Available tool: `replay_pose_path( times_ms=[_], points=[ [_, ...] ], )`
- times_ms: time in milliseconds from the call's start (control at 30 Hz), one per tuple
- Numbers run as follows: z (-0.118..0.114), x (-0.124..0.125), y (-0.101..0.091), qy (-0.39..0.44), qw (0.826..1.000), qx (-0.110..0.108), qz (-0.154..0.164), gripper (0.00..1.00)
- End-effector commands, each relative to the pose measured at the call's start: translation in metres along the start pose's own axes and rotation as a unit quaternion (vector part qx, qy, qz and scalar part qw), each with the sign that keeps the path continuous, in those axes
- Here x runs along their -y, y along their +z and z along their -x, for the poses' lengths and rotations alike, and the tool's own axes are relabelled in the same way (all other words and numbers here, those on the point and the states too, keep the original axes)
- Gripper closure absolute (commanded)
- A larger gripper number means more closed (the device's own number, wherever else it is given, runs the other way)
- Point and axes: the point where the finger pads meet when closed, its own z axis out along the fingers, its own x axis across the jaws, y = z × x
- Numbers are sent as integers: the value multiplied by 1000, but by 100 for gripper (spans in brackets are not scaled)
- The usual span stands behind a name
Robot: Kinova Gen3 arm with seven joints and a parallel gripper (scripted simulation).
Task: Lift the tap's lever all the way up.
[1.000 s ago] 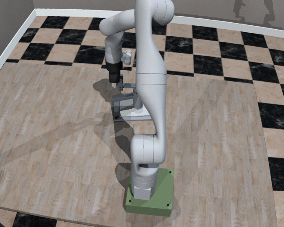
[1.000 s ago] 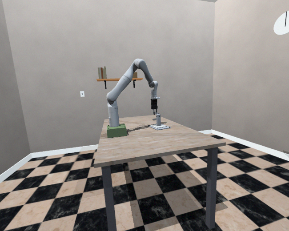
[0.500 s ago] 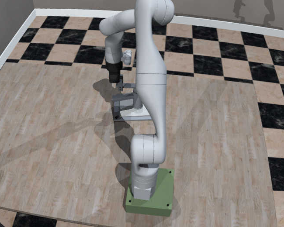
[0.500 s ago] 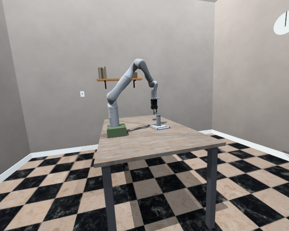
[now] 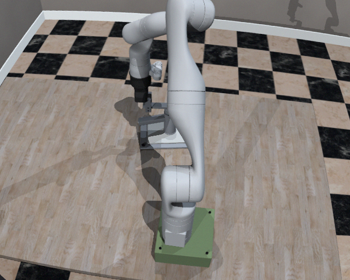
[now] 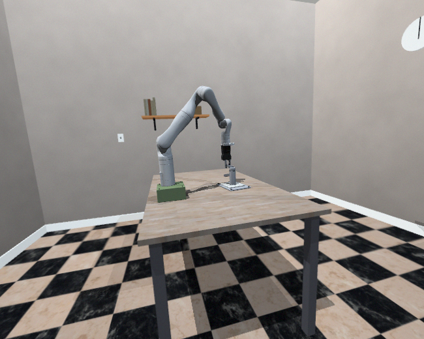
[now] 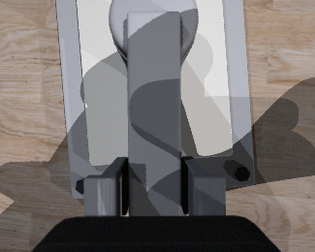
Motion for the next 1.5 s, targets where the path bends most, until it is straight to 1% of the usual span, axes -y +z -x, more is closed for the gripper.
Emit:
replay_pose_path(
  times_ms=[0,667,833,1067,1133,1300,1467],
  points=[
    [1,0,-1,0,1000,1,0,100],
    [1,0,-2,0,1000,1,0,100],
    [1,1,-8,0,1000,1,0,100],
    [1,7,-23,0,1000,1,0,100],
    [1,7,-23,0,1000,1,0,100],
    [1,11,-30,0,1000,1,0,100],
    [1,12,-32,0,1000,1,0,100]
  ],
)
